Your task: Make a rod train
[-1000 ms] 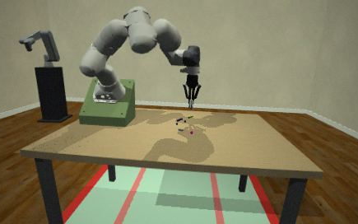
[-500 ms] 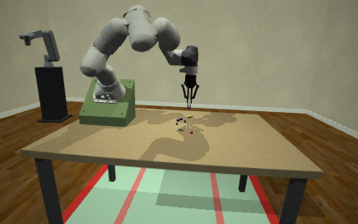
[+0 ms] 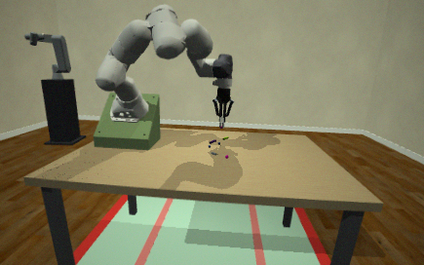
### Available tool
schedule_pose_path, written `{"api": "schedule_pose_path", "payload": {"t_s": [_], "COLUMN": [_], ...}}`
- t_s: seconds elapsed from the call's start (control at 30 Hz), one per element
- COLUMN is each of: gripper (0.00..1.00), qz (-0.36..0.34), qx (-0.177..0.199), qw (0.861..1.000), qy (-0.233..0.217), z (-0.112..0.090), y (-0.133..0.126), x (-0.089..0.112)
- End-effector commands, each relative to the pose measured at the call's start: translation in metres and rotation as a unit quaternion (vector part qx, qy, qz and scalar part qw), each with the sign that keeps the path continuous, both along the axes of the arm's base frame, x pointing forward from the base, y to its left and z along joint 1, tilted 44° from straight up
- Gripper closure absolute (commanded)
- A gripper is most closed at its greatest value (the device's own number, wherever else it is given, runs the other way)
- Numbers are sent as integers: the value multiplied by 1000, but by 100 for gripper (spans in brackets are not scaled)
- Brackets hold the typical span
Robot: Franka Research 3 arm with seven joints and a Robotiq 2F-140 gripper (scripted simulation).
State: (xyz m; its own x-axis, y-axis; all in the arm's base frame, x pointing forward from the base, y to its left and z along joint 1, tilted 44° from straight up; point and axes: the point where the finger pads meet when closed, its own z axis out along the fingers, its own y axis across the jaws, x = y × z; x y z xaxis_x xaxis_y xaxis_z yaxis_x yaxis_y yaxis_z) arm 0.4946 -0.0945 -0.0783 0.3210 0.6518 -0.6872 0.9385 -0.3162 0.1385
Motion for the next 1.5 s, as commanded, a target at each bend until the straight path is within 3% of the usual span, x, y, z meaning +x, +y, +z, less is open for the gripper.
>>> {"api": "schedule_pose_path", "payload": {"t_s": [0.0,0.7,1.2,1.47], "gripper": [97,97,97,97], "qz": [-42,-48,-48,-48], "qx": [-6,-7,-7,-7], "qw": [998,997,997,997], "qy": [-47,-53,-53,-53], "z": [-1,-9,-55,-64], "y": [2,-5,-47,-56], "x": [0,-2,-11,-12]}}
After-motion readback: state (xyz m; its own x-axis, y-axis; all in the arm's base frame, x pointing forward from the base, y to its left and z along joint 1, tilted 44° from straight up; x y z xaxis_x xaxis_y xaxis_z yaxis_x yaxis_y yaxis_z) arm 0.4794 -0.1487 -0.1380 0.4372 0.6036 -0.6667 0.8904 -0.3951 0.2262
